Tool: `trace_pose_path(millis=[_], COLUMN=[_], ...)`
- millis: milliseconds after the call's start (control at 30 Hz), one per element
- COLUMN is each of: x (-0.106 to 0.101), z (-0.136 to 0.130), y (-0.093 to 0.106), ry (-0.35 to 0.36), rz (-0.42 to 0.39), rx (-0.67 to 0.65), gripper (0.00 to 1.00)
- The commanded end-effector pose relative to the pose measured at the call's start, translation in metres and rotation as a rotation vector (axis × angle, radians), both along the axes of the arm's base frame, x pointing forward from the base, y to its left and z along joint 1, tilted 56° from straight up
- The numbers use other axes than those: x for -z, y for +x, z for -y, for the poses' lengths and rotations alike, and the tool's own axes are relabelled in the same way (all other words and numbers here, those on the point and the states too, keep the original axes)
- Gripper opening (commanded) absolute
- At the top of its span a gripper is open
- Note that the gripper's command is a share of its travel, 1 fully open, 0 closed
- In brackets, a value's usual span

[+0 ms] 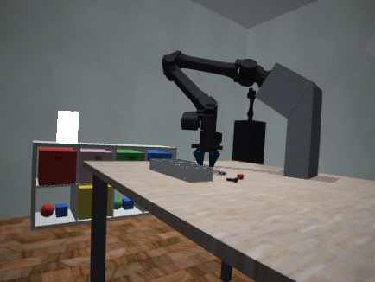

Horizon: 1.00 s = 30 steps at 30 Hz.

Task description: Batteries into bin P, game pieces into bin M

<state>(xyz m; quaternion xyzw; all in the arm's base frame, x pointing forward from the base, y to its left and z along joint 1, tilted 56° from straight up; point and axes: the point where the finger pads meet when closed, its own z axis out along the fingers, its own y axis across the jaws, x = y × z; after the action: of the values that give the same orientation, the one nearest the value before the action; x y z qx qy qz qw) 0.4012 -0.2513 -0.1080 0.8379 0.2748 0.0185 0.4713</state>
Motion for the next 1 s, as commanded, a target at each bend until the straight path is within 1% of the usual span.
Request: trace_pose_path(millis=[0, 100, 167, 300, 433, 533, 567, 967], x=[0.0068, 0.0091, 0.004, 0.0111, 0.0124, 0.0039, 0.0032, 0.0026], z=[-0.0073, -0.0078, -0.0054, -0.0047, -0.0067, -0.0053, -0.0051, -0.005], y=[-0.0174, -0.019, -0.0181, -0.0254, -0.0272, -0.023, -0.0227, -0.0231], ry=[0.006, 0.007, 0.003, 0.008, 0.008, 0.001, 0.001, 0.001], rz=[-0.029, -0.033, -0.021, -0.036, -0.035, -0.015, -0.013, -0.012], rx=[-0.009, -0.009, -0.005, 0.0, -0.004, -0.004, -0.003, -0.003], gripper=[0.39, 0.39, 0.39, 0.39, 0.39, 0.39, 0.2, 0.2])
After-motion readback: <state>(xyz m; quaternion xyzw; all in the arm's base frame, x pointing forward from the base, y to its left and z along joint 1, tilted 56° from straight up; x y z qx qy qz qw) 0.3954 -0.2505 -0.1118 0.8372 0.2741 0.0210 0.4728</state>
